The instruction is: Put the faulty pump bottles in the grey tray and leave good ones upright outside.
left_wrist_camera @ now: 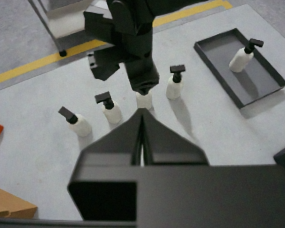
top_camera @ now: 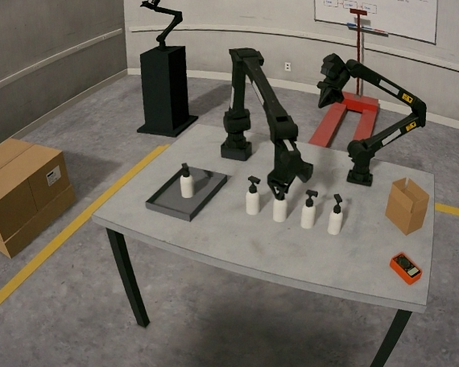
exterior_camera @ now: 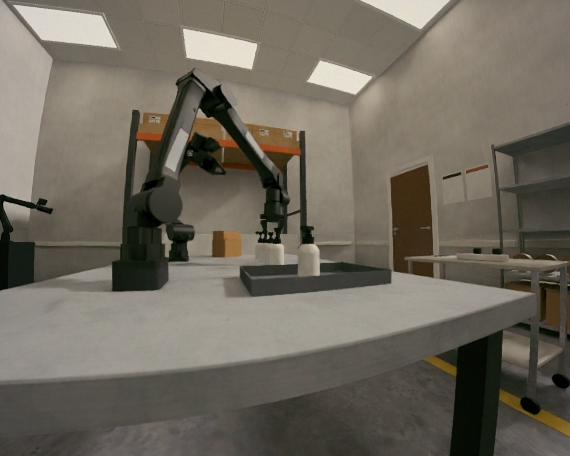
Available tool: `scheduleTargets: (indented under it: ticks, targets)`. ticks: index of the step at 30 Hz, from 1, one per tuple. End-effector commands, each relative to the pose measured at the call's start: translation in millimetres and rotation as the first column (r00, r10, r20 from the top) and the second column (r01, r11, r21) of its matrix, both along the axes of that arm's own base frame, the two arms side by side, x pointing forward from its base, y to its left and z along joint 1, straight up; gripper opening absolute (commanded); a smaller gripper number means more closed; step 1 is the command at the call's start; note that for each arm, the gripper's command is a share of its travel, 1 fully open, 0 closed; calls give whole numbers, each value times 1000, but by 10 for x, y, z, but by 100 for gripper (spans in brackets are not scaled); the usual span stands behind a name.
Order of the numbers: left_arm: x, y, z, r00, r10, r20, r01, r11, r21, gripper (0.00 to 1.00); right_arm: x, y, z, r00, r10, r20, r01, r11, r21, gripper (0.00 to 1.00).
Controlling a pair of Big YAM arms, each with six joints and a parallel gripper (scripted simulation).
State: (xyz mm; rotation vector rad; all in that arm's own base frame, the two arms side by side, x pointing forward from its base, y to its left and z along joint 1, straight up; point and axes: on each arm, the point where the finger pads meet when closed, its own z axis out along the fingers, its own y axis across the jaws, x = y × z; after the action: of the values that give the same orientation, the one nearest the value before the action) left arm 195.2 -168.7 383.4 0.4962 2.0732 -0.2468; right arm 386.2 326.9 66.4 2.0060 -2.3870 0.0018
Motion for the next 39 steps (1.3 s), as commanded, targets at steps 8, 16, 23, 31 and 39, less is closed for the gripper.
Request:
scheduleTargets:
  ticks: [8,16,23,31,39]
  targets:
    - [9,-10,205,1000,6,15,-6,999,-36,0,27,37,-173,1000,16,7,-16,1000,9,51]
    - [9,-10,205,1000,6,15,-6,999,-36,0,86,87,-99,999,16,34,-17,999,31,51]
    - [9,-10,205,1000,6,15,-6,999,-36,0,86,87,-99,999,16,34,-17,999,31,51]
    - [9,-10,205,1000,6,15,-6,999,-36,0,75,130,294,999,-10,47,8,999,43,51]
    - [9,-10,205,1000,6,15,-6,999,-36,0,-13,63,814,999,-21,48,19,999,44,51]
